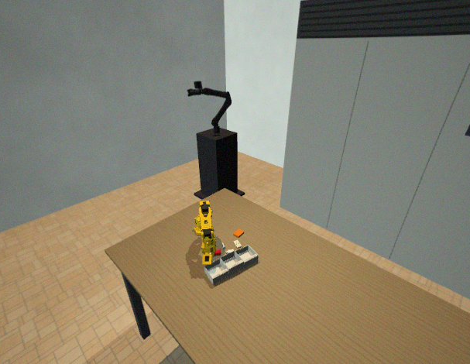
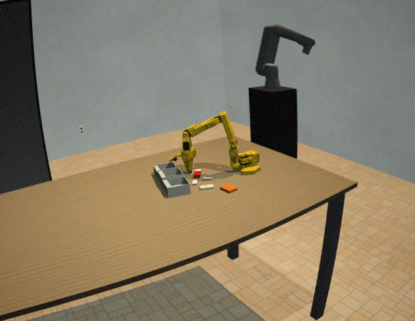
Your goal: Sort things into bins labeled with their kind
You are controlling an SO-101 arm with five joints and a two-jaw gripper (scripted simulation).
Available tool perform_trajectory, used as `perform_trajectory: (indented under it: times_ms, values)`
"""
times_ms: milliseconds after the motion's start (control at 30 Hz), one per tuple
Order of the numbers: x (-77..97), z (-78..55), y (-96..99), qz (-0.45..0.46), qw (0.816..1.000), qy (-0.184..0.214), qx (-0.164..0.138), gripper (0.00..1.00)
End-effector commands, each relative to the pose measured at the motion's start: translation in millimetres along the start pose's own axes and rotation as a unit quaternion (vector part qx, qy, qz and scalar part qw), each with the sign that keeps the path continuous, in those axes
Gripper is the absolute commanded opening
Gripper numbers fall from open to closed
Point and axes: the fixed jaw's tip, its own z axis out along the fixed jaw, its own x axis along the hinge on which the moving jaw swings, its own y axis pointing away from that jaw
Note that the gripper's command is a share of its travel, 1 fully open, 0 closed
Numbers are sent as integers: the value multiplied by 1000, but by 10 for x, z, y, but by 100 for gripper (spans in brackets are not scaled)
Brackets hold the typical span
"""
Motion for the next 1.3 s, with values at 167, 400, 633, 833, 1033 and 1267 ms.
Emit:
perform_trajectory:
  times_ms: [167, 400, 633, 833, 1033, 1267]
  values:
    - [-42, -125, -14, 0, 1000, -12, -3, 0]
    - [-46, -259, -25, 0, 1000, -12, -3, 0]
    - [-34, -435, -43, 0, 1000, -12, -3, 0]
    - [-26, -491, -49, 0, 1000, -12, -3, 0]
    - [-27, -492, -49, 0, 1000, -12, -3, 0]
    - [-60, -511, -31, -6, 1000, -17, -4, 0]
